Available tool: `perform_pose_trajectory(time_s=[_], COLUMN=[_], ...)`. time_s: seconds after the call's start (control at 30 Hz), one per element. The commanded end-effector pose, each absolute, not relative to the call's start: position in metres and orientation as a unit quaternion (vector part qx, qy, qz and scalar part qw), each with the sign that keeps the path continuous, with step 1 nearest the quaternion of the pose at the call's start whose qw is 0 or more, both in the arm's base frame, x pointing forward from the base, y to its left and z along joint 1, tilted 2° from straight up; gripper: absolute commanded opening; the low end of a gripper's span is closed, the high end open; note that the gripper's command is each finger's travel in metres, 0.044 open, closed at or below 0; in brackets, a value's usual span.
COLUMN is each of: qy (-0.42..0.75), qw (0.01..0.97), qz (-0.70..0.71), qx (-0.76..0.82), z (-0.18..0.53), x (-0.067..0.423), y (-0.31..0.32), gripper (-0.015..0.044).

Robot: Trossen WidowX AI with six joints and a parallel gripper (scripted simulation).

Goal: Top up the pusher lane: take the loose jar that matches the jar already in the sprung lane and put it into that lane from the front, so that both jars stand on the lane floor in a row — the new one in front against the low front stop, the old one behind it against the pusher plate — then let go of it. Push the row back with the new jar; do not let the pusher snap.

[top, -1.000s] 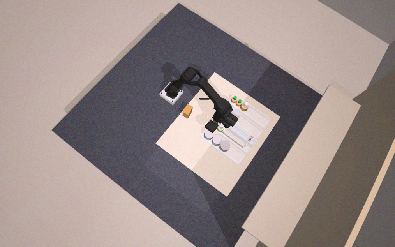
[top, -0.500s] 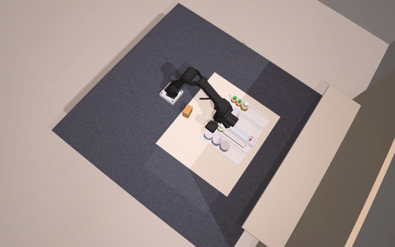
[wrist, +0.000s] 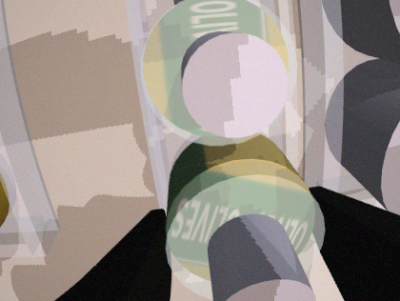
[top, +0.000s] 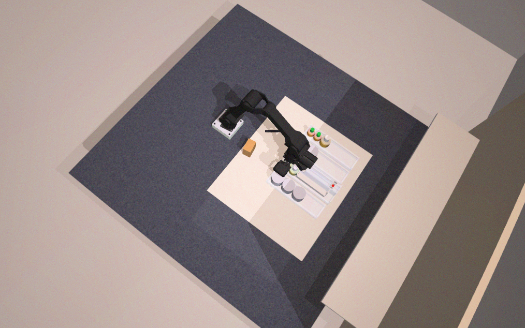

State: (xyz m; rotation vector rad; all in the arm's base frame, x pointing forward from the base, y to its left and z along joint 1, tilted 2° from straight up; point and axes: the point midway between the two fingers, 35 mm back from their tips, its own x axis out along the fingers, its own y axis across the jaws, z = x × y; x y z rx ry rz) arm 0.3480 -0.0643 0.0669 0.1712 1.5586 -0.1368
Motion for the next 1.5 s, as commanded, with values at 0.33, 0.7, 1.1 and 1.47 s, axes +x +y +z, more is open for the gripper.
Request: perform_pose_trajectory(time_s=[0.33, 0.7, 1.1, 1.47], qy=[0.692, 0.692, 0.692, 0.692], qw=[0.715, 0.715, 0.715, 0.715], qz=[-0.06, -0.06, -0.06, -0.06], qx=[0.078, 0.078, 0.078, 0.078], z=[0.068, 0.064, 0.059, 0.055], x=[0.355, 0.355, 0.356, 0.355], y=[-0.064, -0.064, -0.064, -0.064], gripper=[0.0, 0.0, 0.0, 0.0])
